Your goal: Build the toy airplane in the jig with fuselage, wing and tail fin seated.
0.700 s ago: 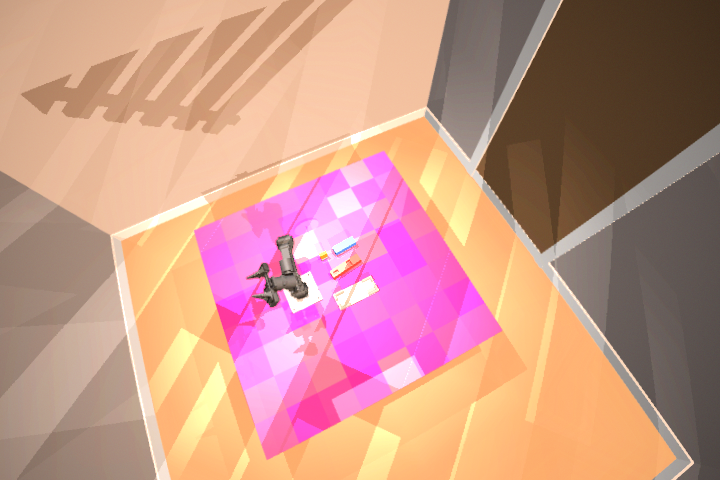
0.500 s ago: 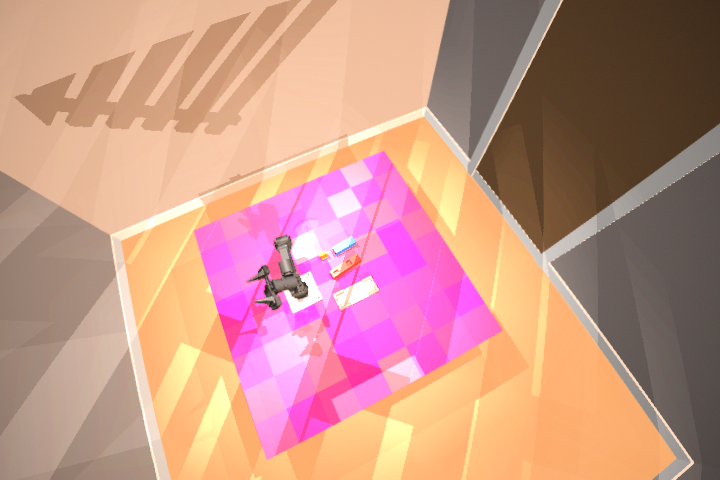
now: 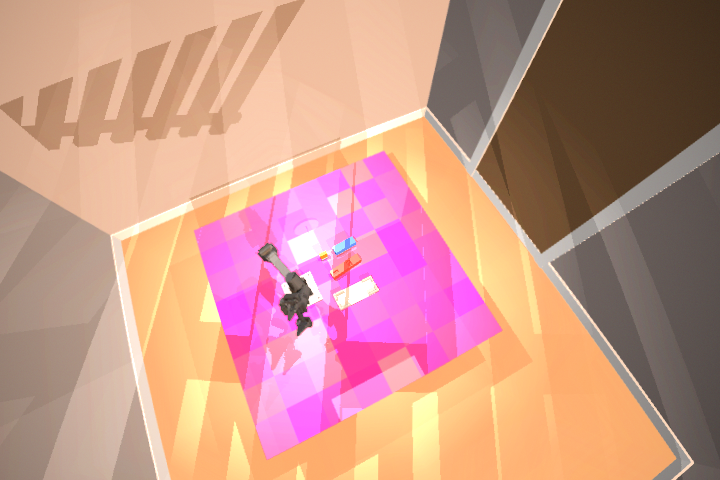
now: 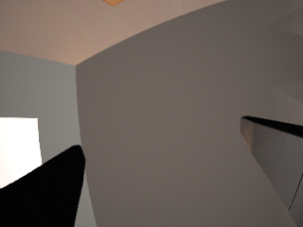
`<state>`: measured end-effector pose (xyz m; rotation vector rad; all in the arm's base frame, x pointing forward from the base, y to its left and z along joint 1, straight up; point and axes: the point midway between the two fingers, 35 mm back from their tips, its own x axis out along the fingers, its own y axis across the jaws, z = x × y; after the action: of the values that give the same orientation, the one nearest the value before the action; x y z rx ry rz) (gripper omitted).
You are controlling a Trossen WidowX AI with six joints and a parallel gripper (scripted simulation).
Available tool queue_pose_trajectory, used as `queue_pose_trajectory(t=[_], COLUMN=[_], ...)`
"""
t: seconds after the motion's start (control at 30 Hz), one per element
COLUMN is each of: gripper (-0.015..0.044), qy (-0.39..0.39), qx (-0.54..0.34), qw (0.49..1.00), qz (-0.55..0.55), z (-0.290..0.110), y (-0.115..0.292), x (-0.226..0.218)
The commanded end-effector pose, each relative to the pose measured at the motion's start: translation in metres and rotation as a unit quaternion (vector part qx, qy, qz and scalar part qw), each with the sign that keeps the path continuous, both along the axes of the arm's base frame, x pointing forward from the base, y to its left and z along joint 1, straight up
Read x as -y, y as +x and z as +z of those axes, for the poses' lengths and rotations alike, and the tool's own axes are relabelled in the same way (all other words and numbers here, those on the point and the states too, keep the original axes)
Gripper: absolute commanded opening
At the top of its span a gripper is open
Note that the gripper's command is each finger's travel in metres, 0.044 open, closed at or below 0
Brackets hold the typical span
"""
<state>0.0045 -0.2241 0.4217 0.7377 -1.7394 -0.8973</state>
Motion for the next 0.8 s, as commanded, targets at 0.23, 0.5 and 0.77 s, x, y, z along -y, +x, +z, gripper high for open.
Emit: queue_pose_trajectory(t=[0.23,0.5,0.77], gripper=[0.044,0.044,0.044], qy=[0.199,0.225,0.175], qx=[-0.363,-0.589,-0.769], qw=[0.892,0.716,0.472], qz=[0.182,0.3,0.394], z=[-0.059,-0.118,-0.18], y=[0.166,0.26,0.315], x=[0.037,-0.004,-0.084])
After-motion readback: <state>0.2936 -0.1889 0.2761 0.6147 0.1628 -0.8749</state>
